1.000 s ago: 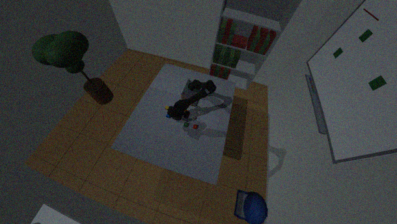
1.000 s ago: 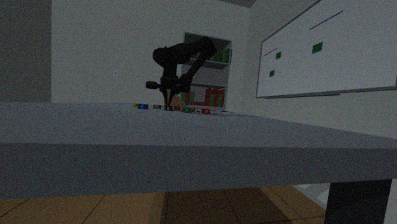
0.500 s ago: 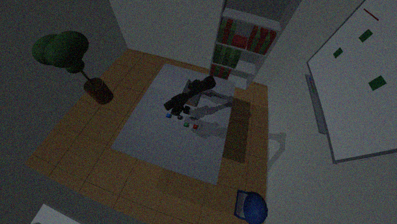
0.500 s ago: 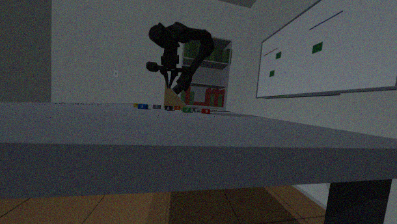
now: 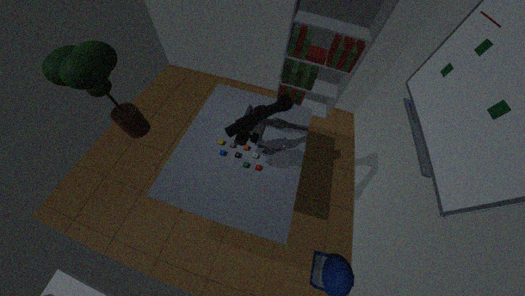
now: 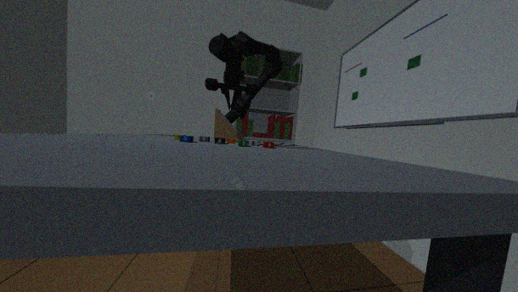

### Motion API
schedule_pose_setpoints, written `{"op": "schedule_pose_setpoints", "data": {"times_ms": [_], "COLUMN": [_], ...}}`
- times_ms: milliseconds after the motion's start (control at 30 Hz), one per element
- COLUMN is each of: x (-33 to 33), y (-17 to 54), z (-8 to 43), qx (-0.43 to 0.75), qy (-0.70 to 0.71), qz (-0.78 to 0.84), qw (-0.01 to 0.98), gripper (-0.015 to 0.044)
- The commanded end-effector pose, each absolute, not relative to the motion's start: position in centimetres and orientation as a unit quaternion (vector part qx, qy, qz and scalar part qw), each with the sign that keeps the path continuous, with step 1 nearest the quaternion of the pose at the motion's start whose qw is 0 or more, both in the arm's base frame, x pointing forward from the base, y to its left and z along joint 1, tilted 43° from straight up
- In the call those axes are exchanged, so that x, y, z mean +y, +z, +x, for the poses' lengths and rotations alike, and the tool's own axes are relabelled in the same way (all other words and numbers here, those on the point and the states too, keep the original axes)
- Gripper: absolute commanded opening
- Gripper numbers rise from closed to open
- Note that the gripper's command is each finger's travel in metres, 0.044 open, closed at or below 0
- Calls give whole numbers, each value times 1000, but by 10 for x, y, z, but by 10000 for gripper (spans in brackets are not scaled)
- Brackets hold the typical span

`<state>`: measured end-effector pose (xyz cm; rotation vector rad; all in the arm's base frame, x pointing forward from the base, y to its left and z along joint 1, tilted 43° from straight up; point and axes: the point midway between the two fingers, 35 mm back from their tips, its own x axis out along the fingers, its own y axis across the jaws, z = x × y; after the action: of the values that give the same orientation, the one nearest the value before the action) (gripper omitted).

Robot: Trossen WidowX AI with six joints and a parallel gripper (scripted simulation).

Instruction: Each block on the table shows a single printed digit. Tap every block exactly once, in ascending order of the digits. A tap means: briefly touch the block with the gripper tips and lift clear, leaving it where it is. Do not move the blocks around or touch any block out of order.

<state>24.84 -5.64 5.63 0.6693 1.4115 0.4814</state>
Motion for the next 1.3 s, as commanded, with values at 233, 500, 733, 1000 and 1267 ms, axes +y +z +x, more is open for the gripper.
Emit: {"op": "schedule_pose_setpoints", "data": {"times_ms": [233, 500, 733, 1000, 1267], "x": [-8, 10, 17, 26, 29], "y": [17, 1, -8, -17, -21], "z": [241, 241, 242, 244, 244], "qx": [632, 631, 631, 631, 631], "qy": [214, 216, 216, 216, 217], "qz": [300, 301, 301, 301, 301], "qw": [682, 681, 681, 681, 681], "gripper": [20, 20, 20, 20, 20]}}
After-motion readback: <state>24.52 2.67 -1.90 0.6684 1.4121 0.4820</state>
